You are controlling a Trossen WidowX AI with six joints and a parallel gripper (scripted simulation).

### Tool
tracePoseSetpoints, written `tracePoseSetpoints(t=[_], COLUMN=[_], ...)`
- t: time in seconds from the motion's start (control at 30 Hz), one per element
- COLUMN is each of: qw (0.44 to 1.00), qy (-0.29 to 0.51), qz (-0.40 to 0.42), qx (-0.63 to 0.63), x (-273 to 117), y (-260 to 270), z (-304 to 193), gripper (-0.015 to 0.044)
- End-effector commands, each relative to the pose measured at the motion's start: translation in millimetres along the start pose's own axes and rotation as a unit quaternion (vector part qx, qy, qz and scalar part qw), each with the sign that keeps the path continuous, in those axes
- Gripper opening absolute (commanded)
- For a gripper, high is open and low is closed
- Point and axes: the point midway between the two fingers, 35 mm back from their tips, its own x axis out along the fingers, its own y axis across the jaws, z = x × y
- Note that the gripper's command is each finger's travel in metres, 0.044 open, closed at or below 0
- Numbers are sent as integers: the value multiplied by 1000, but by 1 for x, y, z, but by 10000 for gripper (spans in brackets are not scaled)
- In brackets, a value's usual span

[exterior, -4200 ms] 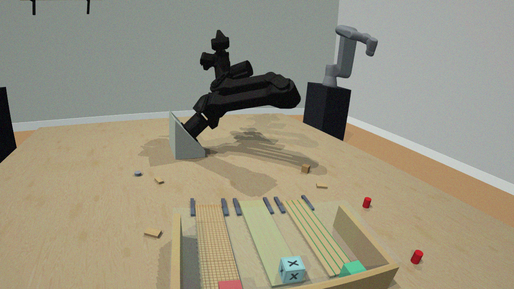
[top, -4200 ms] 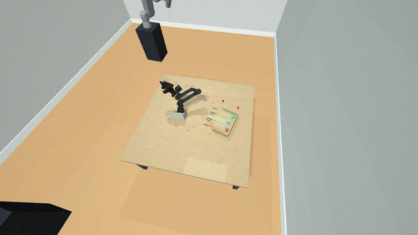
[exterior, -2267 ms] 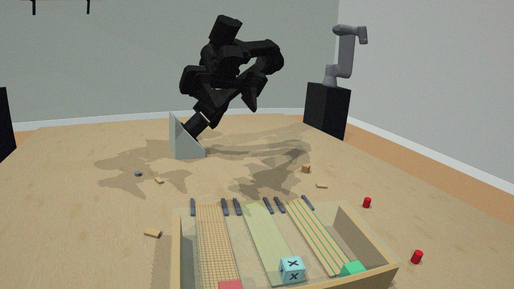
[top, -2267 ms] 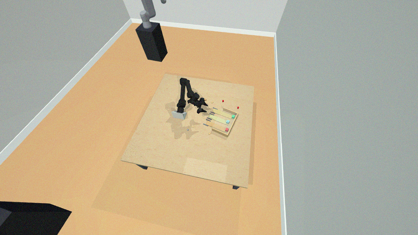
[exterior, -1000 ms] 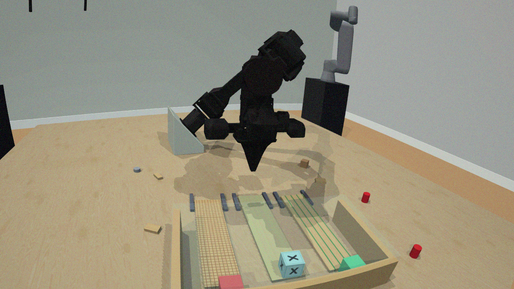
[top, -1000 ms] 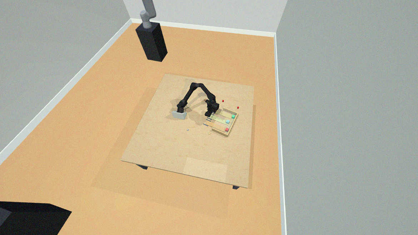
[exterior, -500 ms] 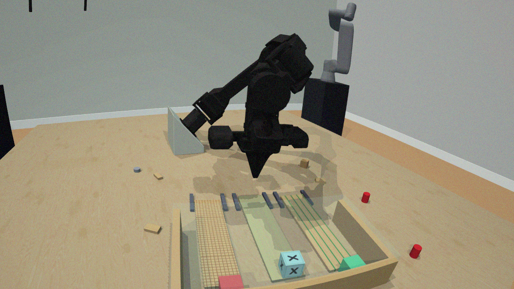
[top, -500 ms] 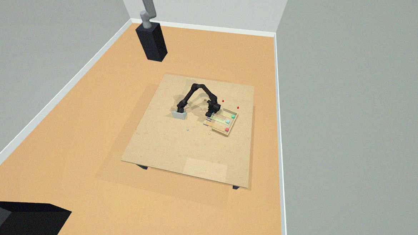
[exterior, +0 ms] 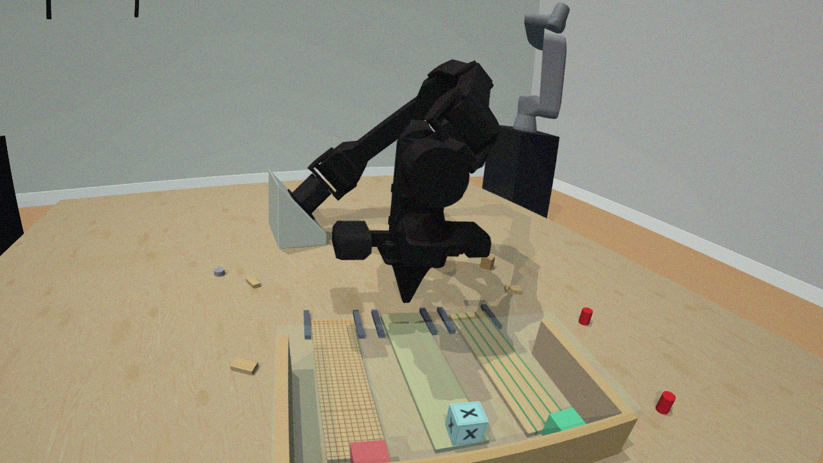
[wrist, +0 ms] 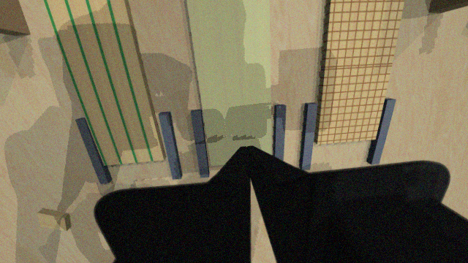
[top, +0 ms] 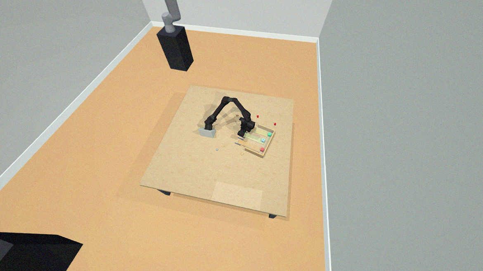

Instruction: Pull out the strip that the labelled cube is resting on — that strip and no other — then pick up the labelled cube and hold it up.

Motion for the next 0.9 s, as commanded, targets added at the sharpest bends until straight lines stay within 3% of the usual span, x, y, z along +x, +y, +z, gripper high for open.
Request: tracePoseSetpoints(t=[0.0,0.87], qw=[1000,1000], qy=[-1,0], qz=[3,4], qx=[2,2], x=[7,36], y=[0,3], z=[0,-1], gripper=[0,0])
